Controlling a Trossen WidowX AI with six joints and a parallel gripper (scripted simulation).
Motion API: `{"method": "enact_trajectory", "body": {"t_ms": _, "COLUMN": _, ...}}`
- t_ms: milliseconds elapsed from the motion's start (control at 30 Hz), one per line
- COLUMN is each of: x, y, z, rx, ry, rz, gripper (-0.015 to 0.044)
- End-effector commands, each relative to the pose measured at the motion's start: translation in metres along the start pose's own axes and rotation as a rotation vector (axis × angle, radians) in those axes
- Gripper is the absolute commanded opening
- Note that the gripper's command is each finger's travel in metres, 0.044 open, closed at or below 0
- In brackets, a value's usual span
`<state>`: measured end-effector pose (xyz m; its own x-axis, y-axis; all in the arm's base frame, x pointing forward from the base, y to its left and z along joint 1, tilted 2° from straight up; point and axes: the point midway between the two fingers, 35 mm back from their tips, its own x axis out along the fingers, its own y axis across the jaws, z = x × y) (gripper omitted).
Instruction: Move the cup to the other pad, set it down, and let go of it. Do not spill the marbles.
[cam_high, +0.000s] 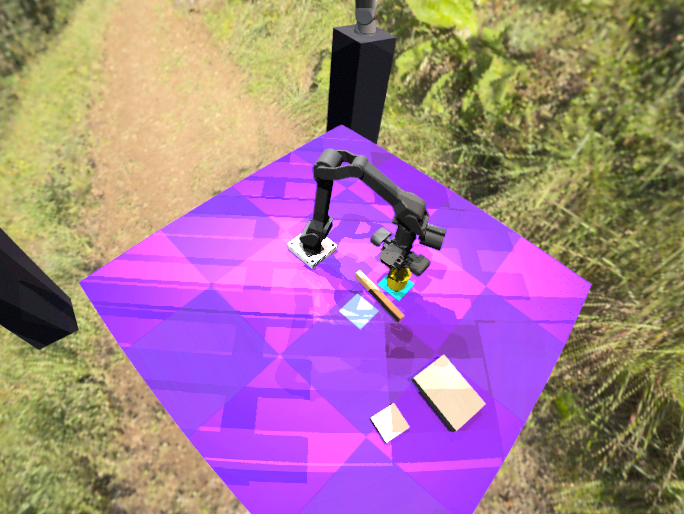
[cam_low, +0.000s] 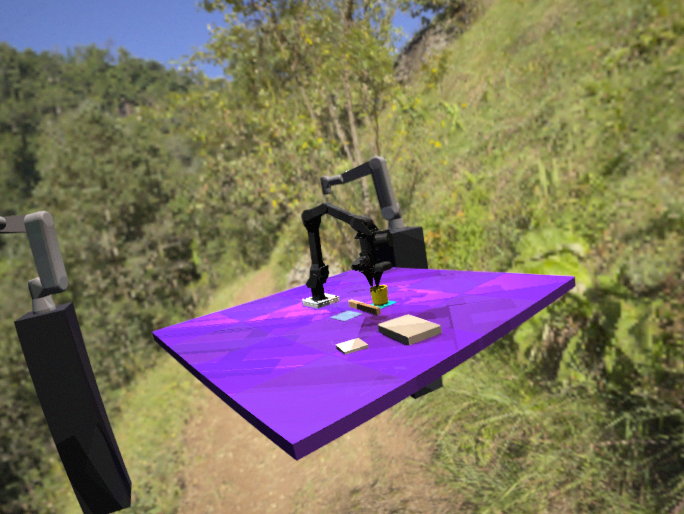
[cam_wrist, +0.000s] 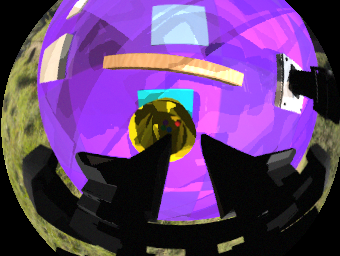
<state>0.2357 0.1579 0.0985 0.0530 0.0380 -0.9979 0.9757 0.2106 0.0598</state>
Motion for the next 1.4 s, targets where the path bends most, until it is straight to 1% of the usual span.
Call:
{"method": "enact_trajectory", "body": {"t_ms": 0, "x": -0.005, "y": 0.0, "z": 0.0, "rx": 0.003, "ry": -0.003, "rz": 0.002, "gripper": 0.0147}}
{"method": "enact_trajectory", "body": {"t_ms": 433, "x": -0.02, "y": 0.0, "z": -0.001, "rx": 0.004, "ry": -0.005, "rz": 0.001, "gripper": 0.0147}}
{"method": "enact_trajectory", "body": {"t_ms": 800, "x": -0.02, "y": 0.0, "z": -0.001, "rx": 0.001, "ry": 0.0, "rz": -0.001, "gripper": 0.0435}}
{"method": "enact_trajectory", "body": {"t_ms": 1367, "x": -0.071, "y": 0.002, "z": -0.003, "rx": 0.003, "ry": -0.004, "rz": 0.001, "gripper": 0.044}}
